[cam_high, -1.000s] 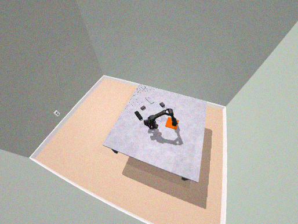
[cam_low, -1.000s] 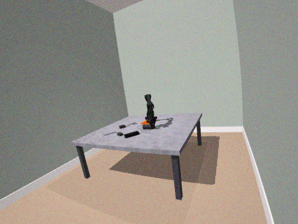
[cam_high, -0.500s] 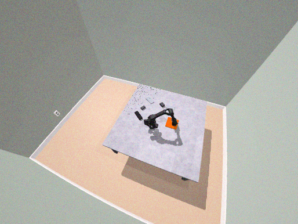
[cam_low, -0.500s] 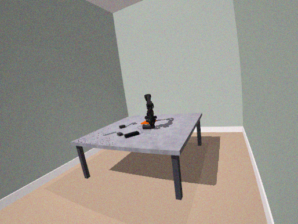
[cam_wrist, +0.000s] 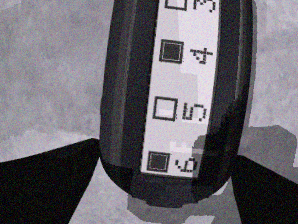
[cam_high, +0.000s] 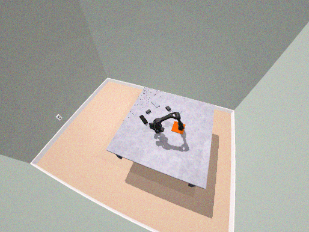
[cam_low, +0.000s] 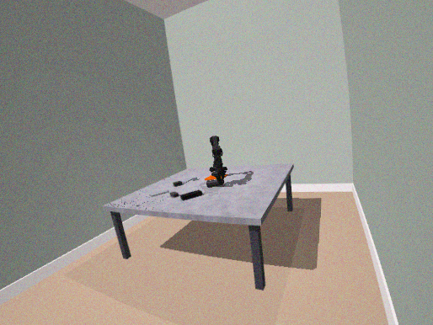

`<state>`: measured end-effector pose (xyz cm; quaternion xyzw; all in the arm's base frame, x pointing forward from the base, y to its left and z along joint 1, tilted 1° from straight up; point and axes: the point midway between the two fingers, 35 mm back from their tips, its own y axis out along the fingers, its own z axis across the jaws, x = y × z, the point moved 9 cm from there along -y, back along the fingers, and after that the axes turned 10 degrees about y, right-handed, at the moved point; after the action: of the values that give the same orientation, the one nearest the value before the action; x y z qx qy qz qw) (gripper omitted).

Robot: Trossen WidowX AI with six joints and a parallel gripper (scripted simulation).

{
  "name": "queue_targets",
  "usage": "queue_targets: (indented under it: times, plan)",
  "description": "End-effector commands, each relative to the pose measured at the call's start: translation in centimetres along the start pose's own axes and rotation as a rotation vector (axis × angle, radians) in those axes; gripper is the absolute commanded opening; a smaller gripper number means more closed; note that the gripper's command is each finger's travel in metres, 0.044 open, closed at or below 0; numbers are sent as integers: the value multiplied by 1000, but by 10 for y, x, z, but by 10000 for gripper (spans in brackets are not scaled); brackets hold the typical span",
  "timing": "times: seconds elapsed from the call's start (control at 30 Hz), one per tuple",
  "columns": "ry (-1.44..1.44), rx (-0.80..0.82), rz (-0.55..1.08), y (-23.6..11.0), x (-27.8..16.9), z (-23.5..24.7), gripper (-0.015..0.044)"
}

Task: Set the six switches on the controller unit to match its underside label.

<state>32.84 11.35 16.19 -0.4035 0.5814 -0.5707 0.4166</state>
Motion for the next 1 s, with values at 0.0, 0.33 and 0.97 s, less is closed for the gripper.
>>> queue_targets:
  times: [0.0,0.33,0.97]
  plan:
    - [-3,12,3,-7,2,1,336]
    - [-3,12,2,-14,5,2,336]
    - [-3,12,2,-26,13,1,337]
